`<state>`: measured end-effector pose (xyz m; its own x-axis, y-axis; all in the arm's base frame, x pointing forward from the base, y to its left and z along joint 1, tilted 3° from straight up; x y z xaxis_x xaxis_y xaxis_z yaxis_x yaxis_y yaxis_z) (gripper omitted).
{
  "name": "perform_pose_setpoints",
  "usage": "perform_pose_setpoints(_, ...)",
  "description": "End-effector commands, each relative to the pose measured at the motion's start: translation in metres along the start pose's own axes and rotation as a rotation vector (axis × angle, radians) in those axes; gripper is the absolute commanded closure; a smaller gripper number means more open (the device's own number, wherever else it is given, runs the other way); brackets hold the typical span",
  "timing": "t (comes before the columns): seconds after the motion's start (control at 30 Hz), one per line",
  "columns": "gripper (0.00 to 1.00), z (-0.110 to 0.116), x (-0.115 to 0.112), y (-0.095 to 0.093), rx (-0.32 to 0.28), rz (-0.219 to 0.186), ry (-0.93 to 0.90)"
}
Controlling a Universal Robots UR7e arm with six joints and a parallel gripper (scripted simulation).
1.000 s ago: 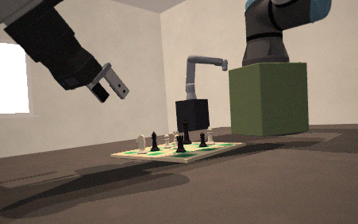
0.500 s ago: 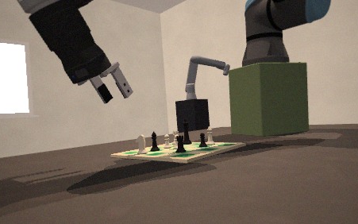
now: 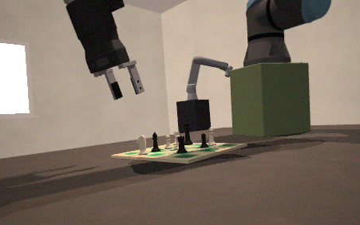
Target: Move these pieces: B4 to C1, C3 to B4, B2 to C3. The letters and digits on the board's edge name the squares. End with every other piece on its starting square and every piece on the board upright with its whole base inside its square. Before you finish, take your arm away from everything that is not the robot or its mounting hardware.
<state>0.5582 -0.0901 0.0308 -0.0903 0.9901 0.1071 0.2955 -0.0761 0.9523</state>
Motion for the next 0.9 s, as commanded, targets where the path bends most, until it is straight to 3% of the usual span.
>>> perform_pose_setpoints(0.0,0.00,-0.028,0.001,-0.001,-0.108,-0.016,0.044)
perform_pose_setpoints(0.2,0.00,-0.058,0.006,-0.002,-0.197,-0.039,0.087)
perform_pose_setpoints(0.5,0.00,-0.083,0.012,-0.004,-0.270,-0.066,0.124)
perform_pose_setpoints(0.87,0.00,-0.099,0.017,-0.006,-0.314,-0.085,0.147)
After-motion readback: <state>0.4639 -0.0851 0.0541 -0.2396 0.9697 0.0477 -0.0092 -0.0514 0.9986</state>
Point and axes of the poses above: the point where the finger pads meet when closed, its own y axis back along the fingers, its own x axis across the jaws, z = x × y, the point moved 10 cm from there along y, back along the fingers, and after that the axes turned 8 degrees about -y, right-handed, at the moved point
